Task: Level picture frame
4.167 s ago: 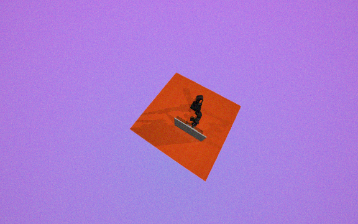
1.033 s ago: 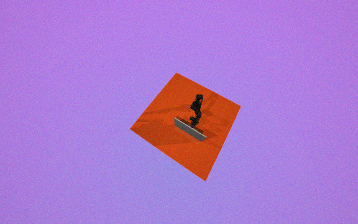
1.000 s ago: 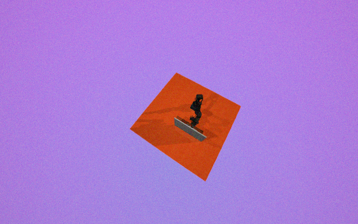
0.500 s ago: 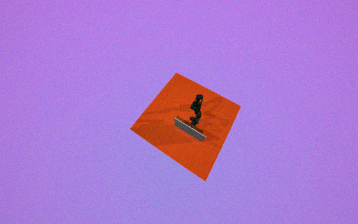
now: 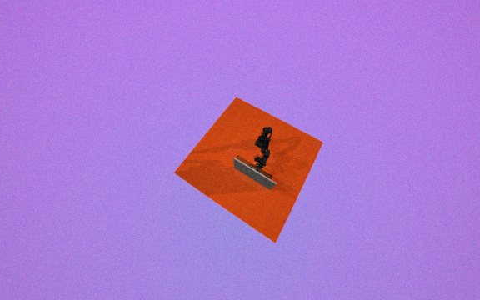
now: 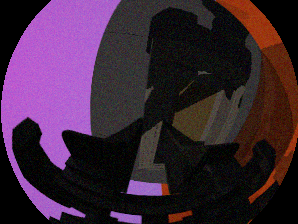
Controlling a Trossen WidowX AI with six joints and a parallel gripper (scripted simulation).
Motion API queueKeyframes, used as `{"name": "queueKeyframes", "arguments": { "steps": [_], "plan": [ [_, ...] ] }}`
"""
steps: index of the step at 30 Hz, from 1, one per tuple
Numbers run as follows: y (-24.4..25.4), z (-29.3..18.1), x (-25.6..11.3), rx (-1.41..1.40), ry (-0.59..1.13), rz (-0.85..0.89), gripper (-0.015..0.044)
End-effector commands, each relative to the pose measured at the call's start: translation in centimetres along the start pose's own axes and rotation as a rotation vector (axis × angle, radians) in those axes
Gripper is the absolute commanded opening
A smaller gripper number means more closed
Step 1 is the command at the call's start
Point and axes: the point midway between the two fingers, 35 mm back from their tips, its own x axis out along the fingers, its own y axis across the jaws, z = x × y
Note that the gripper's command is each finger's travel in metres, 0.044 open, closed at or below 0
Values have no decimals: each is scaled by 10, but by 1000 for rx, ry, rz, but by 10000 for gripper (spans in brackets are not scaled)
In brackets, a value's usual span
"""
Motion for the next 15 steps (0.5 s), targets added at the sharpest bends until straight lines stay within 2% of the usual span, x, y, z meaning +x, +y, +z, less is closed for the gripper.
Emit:
{"name": "queueKeyframes", "arguments": {
  "steps": [1,15],
  "plan": [
    [0,0,0,0,0,0,0],
    [-1,0,0,4,0,-1,0]
  ]
}}
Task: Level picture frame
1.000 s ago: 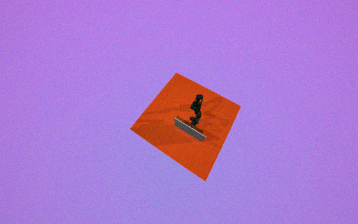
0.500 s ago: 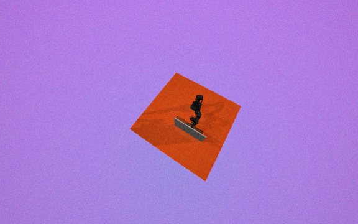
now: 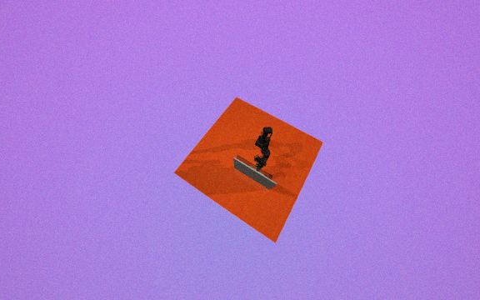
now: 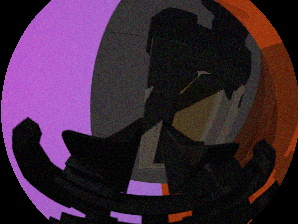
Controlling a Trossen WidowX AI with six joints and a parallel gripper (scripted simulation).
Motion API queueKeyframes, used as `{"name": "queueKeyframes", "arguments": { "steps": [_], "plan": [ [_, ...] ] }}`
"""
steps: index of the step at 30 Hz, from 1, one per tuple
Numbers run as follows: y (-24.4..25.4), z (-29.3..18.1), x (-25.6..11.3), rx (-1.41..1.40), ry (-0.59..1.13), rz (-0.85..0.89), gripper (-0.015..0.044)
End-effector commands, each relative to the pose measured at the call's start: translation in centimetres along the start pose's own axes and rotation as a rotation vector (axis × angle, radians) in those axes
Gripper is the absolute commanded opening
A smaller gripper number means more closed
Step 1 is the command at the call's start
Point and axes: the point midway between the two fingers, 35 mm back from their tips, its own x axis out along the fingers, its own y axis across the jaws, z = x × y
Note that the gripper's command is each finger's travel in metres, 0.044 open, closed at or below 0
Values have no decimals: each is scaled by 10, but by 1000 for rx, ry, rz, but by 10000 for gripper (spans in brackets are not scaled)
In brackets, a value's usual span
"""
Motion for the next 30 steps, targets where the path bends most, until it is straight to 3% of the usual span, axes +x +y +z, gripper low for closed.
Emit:
{"name": "queueKeyframes", "arguments": {
  "steps": [1,28,30],
  "plan": [
    [0,0,0,4,0,0,0],
    [3,1,0,181,1,-1,0],
    [3,1,0,170,0,1,52]
  ]
}}
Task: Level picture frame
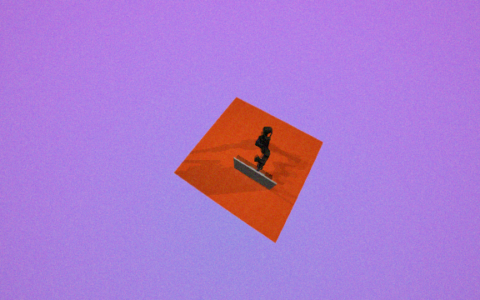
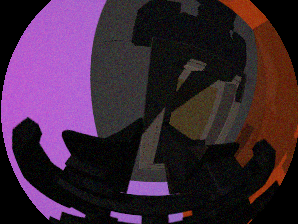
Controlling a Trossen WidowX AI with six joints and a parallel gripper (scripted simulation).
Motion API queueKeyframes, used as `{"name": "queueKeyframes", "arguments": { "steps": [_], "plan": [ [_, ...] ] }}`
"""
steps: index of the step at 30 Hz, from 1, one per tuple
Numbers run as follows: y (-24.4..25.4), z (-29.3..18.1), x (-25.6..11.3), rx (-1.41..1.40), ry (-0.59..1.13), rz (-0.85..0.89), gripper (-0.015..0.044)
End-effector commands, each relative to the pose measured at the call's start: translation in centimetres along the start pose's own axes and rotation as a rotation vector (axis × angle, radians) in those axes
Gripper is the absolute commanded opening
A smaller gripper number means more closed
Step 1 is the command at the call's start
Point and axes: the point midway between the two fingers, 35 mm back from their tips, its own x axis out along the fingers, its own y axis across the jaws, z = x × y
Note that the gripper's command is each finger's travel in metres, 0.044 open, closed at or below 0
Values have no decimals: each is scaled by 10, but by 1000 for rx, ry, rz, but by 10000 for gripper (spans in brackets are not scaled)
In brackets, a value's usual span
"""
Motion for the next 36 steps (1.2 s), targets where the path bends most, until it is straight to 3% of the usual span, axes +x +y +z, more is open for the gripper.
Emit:
{"name": "queueKeyframes", "arguments": {
  "steps": [1,8,13,20,26,36],
  "plan": [
    [0,0,0,-3,0,0,79],
    [0,0,0,-3,0,0,260],
    [0,-2,-10,-18,0,-1,260],
    [-8,0,-98,-165,6,-6,260],
    [-4,-7,-100,-160,18,-6,260],
    [30,-14,-174,-176,8,-10,260]
  ]
}}
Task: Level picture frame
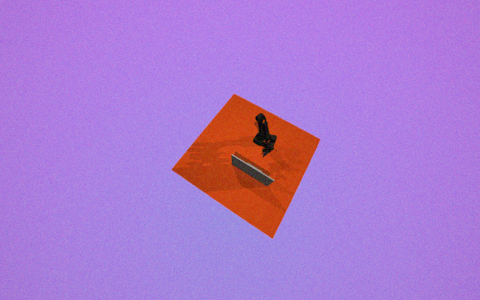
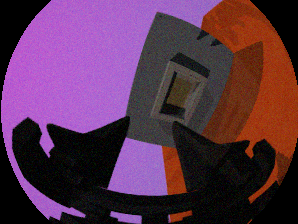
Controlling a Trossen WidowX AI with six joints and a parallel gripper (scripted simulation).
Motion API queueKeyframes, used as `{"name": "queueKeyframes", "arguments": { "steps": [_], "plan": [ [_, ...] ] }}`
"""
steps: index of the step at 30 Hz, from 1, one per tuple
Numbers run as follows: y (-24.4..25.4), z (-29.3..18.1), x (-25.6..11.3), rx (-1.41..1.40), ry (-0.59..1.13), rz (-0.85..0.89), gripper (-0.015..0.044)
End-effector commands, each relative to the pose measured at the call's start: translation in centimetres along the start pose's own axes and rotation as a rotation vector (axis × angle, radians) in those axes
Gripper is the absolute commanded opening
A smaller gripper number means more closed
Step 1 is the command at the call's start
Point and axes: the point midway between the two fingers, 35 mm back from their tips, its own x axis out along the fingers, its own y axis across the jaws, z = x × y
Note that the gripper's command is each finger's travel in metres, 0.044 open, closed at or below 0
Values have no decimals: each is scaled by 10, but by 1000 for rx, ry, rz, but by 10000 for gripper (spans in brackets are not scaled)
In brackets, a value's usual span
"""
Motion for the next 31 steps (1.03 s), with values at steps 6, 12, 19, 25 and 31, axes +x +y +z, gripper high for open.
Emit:
{"name": "queueKeyframes", "arguments": {
  "steps": [6,12,19,25,31],
  "plan": [
    [8,7,-28,12,-5,-12,260],
    [8,8,-29,10,-7,-14,260],
    [8,8,-29,10,-7,-14,260],
    [8,8,-29,10,-7,-14,260],
    [8,8,-29,10,-7,-14,260]
  ]
}}
